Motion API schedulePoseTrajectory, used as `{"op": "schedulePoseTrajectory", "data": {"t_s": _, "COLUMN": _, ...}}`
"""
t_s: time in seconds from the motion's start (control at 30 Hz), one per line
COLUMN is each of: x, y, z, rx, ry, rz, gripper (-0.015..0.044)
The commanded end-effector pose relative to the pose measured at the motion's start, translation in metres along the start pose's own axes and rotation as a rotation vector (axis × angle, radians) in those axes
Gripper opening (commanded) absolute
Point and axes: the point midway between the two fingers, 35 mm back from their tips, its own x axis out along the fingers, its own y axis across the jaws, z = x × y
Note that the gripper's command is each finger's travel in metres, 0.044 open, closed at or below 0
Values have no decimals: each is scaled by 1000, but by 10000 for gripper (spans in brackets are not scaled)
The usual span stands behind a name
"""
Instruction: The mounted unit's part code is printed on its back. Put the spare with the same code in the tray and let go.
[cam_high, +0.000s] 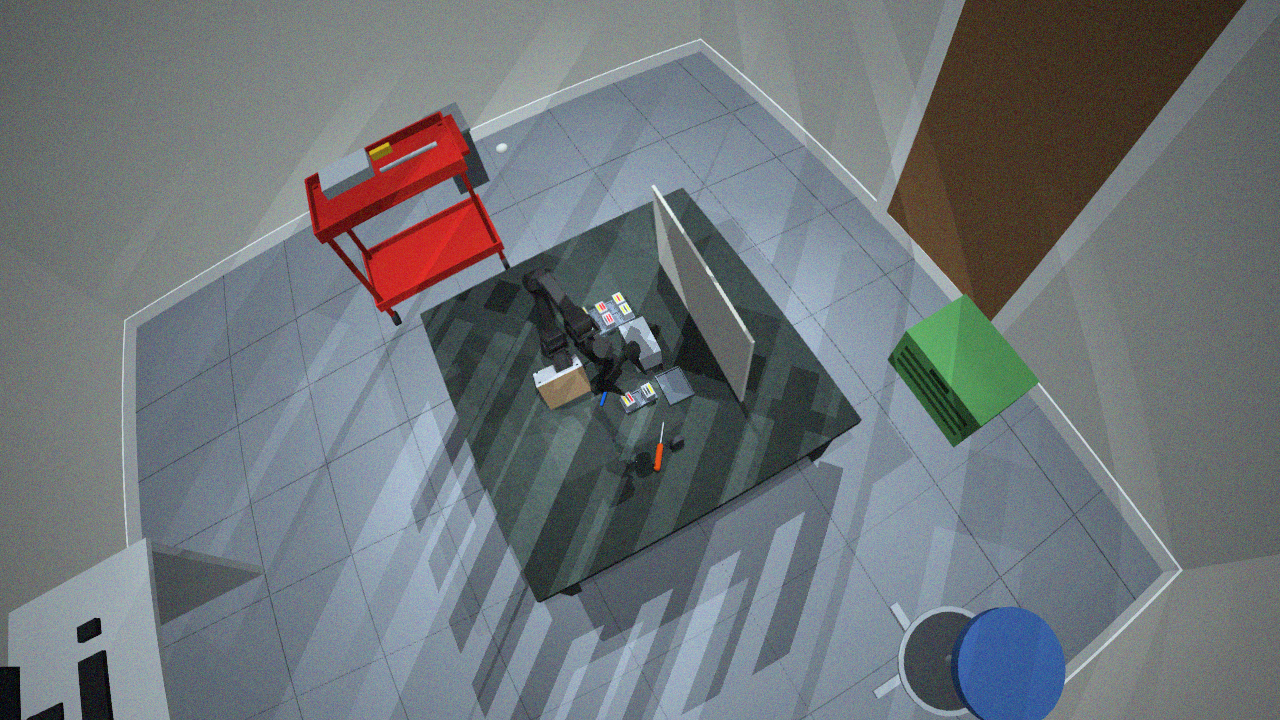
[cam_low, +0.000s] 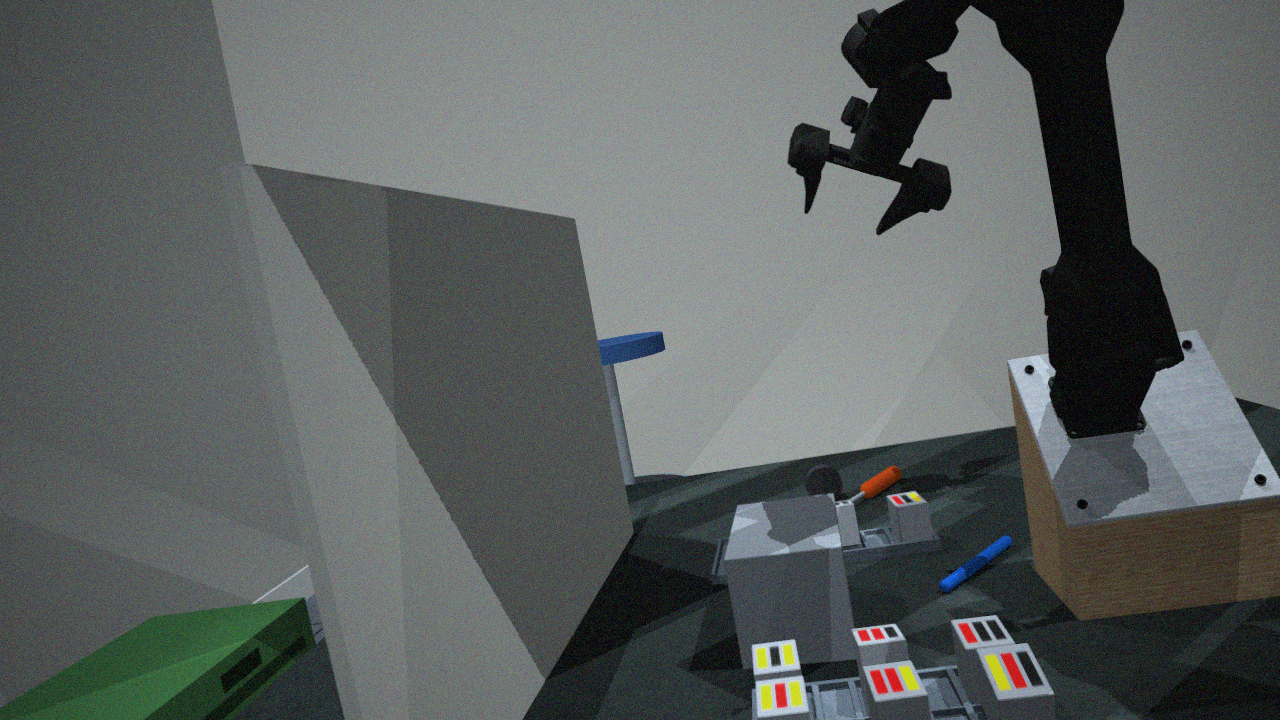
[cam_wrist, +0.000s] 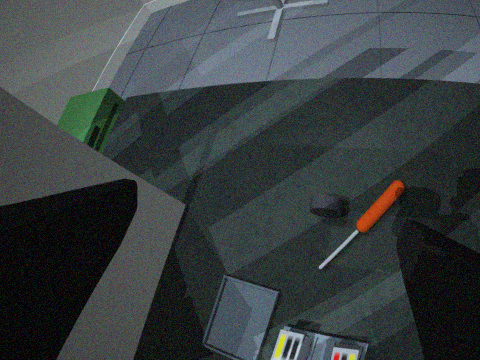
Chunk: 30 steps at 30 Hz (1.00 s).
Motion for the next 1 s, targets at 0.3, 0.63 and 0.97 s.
{"op": "schedulePoseTrajectory", "data": {"t_s": 0.3, "x": 42, "y": 127, "z": -176, "rx": -858, "ry": 495, "rz": 22, "gripper": 440}}
{"op": "schedulePoseTrajectory", "data": {"t_s": 0.63, "x": 37, "y": 161, "z": -335, "rx": -1434, "ry": 906, "rz": 155, "gripper": 440}}
{"op": "schedulePoseTrajectory", "data": {"t_s": 0.97, "x": 36, "y": 161, "z": -345, "rx": -1466, "ry": 933, "rz": 168, "gripper": 440}}
